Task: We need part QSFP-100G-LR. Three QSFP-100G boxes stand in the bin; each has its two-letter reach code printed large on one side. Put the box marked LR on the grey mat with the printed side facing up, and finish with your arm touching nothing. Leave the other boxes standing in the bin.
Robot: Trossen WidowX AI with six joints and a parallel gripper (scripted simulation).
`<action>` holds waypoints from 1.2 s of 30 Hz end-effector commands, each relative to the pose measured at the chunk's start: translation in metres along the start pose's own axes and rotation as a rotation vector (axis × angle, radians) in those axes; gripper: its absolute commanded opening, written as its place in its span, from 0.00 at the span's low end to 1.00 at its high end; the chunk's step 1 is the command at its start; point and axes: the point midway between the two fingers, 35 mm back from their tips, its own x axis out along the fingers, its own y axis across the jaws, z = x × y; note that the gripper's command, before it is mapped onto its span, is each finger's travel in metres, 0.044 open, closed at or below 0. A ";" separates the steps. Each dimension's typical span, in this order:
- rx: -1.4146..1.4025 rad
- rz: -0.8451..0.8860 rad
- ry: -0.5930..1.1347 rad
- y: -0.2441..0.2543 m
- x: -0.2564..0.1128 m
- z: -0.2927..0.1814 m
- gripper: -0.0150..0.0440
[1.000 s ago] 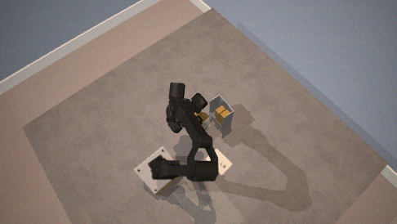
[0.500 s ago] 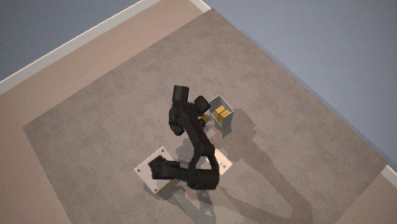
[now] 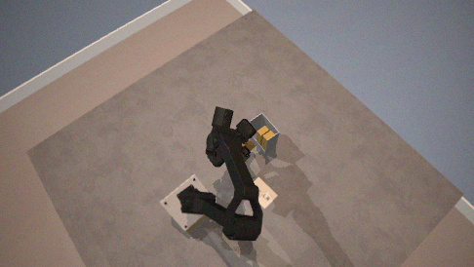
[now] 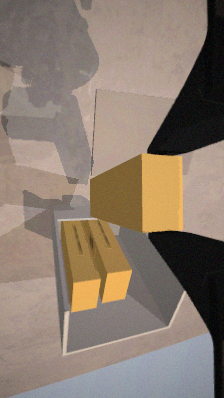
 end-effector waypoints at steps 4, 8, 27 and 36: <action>-0.006 0.000 -0.005 -0.001 0.000 0.013 0.51; -0.006 0.000 -0.005 -0.001 0.000 0.019 0.51; -0.007 0.003 -0.012 -0.005 0.001 0.049 0.51; -0.007 0.002 -0.011 -0.008 0.006 0.051 0.51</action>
